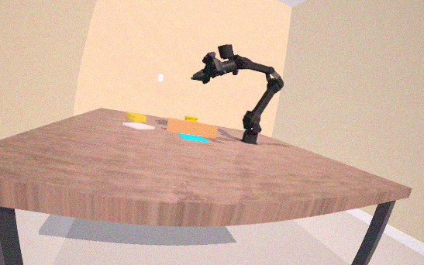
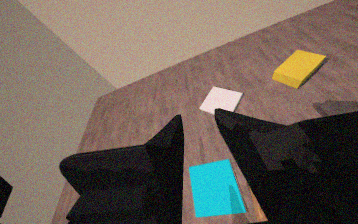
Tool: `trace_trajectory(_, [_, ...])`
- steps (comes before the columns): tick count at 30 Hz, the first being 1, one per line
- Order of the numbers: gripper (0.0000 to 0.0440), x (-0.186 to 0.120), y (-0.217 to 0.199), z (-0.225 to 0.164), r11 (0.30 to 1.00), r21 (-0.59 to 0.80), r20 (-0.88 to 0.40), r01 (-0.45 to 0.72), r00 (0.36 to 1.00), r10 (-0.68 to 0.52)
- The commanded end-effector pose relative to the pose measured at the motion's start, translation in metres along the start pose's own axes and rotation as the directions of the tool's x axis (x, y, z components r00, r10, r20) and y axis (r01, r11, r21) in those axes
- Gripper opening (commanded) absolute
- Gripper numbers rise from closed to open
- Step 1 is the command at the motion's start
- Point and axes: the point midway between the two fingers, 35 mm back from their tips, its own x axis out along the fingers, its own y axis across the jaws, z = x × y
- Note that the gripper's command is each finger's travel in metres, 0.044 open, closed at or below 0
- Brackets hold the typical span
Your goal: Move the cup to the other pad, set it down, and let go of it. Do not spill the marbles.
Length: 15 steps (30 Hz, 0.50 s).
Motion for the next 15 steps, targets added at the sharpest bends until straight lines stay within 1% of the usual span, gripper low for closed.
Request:
trace_trajectory(1, [0.0141,0.006,0.001,-0.008,1.000,0.016,-0.066,0.018,0.998,-0.017])
trace_trajectory(8, [0.0129,0.011,0.001,-0.019,0.998,0.028,-0.173,0.050,0.984,-0.044])
trace_trajectory(15, [0.0114,0.015,-0.001,-0.029,0.996,0.021,-0.279,0.088,0.957,-0.079])
